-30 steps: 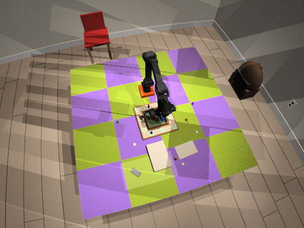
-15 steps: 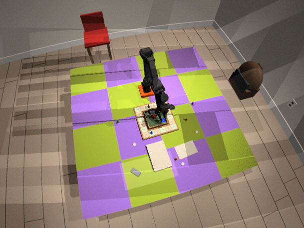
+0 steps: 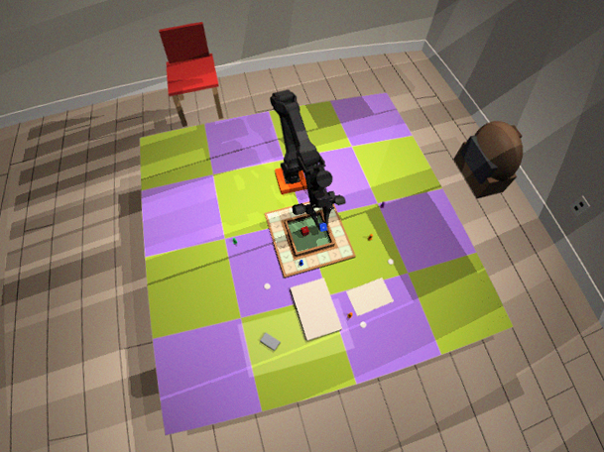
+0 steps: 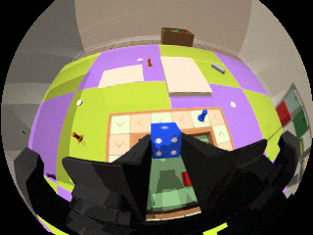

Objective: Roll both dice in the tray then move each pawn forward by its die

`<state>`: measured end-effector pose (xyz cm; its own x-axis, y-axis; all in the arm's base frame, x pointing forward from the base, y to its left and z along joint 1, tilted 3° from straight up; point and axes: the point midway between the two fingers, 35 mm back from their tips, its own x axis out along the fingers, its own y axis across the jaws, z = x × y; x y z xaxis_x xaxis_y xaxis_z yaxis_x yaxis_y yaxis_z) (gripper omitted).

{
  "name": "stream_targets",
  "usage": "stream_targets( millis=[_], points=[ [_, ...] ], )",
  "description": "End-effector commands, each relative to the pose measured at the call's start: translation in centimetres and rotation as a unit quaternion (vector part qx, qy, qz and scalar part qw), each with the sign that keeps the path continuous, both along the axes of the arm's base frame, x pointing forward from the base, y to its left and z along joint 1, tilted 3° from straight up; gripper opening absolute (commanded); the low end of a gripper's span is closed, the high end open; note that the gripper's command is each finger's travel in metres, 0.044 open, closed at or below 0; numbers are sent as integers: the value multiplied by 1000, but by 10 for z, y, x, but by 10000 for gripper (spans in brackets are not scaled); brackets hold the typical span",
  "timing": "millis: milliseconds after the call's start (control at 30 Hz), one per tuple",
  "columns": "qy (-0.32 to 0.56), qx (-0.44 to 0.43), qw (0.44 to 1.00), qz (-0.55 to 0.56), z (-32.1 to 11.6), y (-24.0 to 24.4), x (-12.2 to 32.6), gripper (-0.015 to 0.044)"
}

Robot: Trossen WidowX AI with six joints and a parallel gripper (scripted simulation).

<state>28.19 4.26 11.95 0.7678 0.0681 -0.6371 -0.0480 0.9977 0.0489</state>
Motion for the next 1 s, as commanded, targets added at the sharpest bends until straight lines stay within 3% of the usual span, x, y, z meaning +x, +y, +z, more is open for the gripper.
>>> stream_targets(
  millis=[0,533,833,967],
  points=[
    [-2,0,1000,-4,1,-1,-3,0],
    [1,0,1000,0,0,0,-2,0],
    [1,0,1000,0,2,0,-2,236],
    [-1,0,1000,-3,38,-2,-3,341]
  ],
)
